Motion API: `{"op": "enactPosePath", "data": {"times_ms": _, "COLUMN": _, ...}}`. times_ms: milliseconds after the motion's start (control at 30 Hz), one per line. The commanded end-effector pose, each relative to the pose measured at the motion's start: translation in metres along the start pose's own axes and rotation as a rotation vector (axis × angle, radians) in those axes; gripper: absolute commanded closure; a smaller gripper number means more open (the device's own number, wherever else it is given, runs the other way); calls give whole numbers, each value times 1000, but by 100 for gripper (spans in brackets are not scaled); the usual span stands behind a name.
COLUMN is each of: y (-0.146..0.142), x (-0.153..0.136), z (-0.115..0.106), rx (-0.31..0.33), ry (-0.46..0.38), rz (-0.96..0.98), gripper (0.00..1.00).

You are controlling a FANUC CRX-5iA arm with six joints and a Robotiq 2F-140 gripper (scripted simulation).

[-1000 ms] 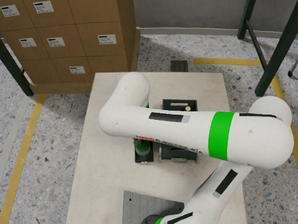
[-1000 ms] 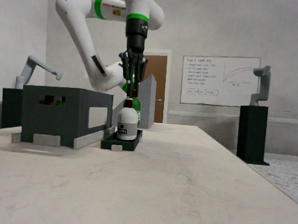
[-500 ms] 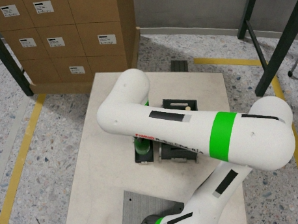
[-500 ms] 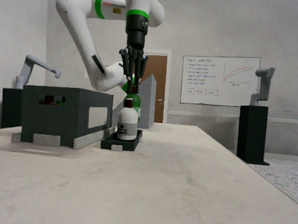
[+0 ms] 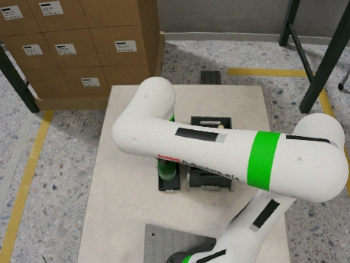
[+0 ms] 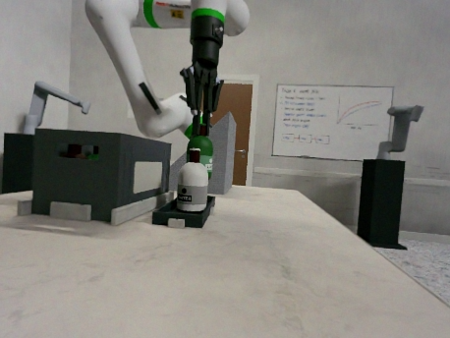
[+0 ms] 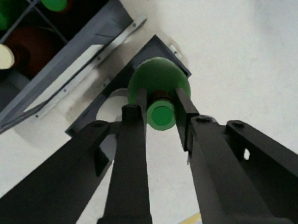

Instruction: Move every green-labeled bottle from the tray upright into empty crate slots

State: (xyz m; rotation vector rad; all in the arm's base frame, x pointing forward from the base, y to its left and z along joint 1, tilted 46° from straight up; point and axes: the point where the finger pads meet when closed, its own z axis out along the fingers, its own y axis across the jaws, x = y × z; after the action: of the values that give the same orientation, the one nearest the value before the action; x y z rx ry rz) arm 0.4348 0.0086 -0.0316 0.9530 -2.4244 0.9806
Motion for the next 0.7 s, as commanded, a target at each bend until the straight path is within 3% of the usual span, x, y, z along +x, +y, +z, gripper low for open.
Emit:
{"op": "enactPosePath", "data": {"times_ms": 0, "y": 0, "x": -1, "z": -6, "rx": 1, "ry": -2, "rz": 0, "gripper": 90}}
{"op": "enactPosePath", "data": {"times_ms": 667, "y": 0, "x": 0, "z": -29, "rx": 1, "ry": -2, "rz": 0, "gripper": 90}}
